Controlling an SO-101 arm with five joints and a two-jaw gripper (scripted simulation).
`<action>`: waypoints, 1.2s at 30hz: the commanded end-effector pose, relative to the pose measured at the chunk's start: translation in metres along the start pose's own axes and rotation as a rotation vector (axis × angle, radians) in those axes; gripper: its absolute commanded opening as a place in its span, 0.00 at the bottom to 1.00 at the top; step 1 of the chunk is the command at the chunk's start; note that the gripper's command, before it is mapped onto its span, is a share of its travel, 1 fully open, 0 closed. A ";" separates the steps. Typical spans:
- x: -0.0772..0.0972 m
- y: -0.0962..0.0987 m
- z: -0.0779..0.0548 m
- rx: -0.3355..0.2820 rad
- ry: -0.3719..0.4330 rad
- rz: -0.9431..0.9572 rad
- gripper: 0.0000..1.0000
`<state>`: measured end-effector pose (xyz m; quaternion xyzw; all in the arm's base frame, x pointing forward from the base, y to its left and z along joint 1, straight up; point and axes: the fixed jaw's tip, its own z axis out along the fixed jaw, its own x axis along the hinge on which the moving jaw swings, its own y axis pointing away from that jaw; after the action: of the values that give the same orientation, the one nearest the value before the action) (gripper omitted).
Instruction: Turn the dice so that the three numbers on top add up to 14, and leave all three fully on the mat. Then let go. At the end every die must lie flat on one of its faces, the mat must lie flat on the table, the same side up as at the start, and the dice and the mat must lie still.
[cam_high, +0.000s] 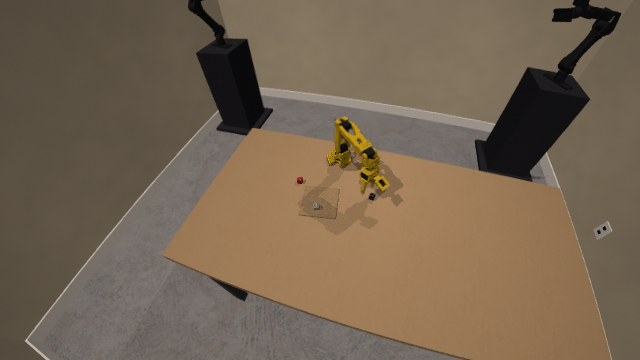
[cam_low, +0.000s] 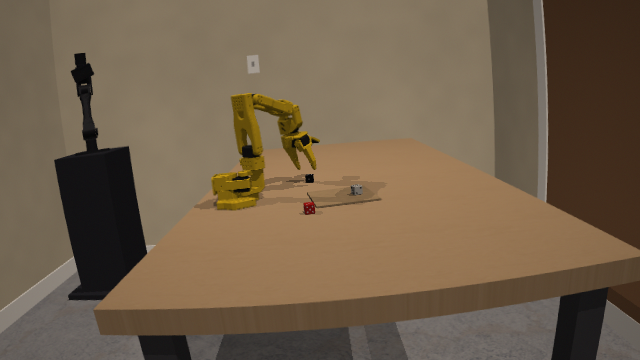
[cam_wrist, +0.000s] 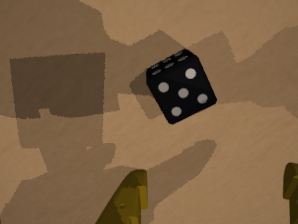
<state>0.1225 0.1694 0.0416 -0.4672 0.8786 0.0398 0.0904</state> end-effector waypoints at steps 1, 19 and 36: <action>-0.008 0.001 -0.007 -0.034 0.247 -0.117 0.28; -0.008 0.001 -0.007 -0.038 0.278 -0.131 0.28; -0.007 0.001 -0.004 -0.038 0.278 -0.131 0.28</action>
<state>0.1232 0.1701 0.0416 -0.5178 0.8534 -0.0219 -0.0560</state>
